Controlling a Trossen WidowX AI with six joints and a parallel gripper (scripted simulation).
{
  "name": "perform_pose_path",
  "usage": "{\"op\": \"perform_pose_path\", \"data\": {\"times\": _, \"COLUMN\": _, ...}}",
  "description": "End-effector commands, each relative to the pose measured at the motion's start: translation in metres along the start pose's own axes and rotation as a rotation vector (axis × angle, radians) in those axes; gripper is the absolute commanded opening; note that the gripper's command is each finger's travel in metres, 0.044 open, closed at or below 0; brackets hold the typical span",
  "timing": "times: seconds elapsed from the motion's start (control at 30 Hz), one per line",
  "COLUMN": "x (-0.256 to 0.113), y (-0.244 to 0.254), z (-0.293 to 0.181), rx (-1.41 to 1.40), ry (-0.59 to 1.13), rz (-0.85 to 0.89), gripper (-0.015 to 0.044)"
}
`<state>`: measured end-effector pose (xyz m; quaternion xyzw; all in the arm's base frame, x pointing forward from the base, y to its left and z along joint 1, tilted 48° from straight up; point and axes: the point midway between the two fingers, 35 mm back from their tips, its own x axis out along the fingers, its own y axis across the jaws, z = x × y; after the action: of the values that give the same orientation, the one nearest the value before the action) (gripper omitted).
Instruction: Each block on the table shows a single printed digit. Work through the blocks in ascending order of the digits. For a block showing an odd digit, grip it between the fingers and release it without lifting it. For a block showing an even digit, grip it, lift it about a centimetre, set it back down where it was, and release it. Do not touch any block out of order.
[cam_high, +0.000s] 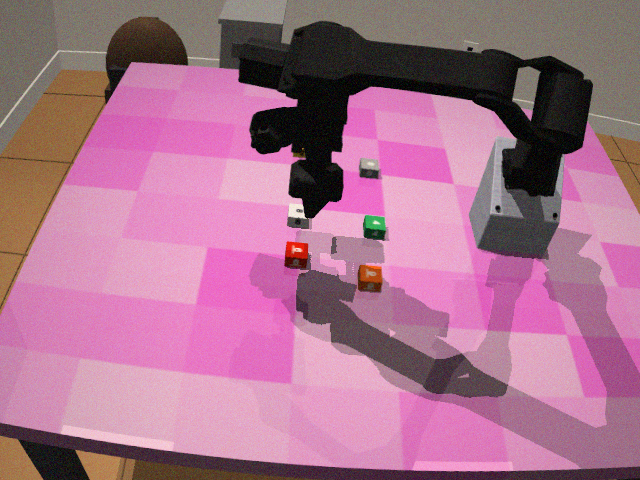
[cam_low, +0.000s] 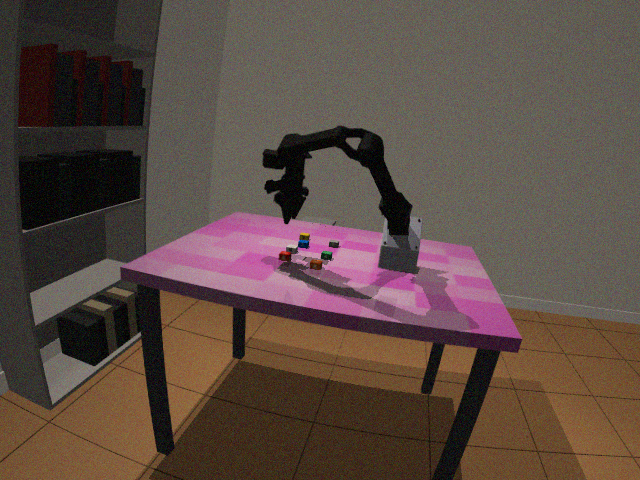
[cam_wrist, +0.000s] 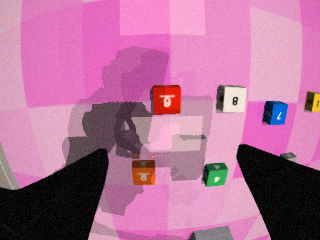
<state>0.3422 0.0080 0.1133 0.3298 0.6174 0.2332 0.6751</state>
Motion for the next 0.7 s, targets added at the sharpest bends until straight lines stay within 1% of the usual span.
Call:
{"op": "perform_pose_path", "data": {"times": 0.0, "x": 0.000, "y": 0.000, "z": 0.000, "rx": 0.001, "ry": -0.001, "rz": 0.004, "gripper": 0.0400}}
{"op": "perform_pose_path", "data": {"times": 0.1, "x": 0.000, "y": -0.003, "z": 0.001, "rx": 0.001, "ry": -0.002, "rz": 0.004, "gripper": 0.0400}}
{"op": "perform_pose_path", "data": {"times": 0.13, "x": -0.001, "y": -0.014, "z": 0.002, "rx": 0.001, "ry": -0.002, "rz": 0.002, "gripper": 0.0400}}
{"op": "perform_pose_path", "data": {"times": 0.23, "x": 0.000, "y": -0.072, "z": 0.001, "rx": 0.001, "ry": -0.002, "rz": -0.001, "gripper": 0.0400}}
{"op": "perform_pose_path", "data": {"times": 0.27, "x": 0.000, "y": -0.083, "z": 0.000, "rx": 0.001, "ry": -0.002, "rz": 0.000, "gripper": 0.0400}}
{"op": "perform_pose_path", "data": {"times": 0.67, "x": 0.000, "y": -0.086, "z": -0.001, "rx": 0.001, "ry": -0.002, "rz": 0.000, "gripper": 0.0400}}
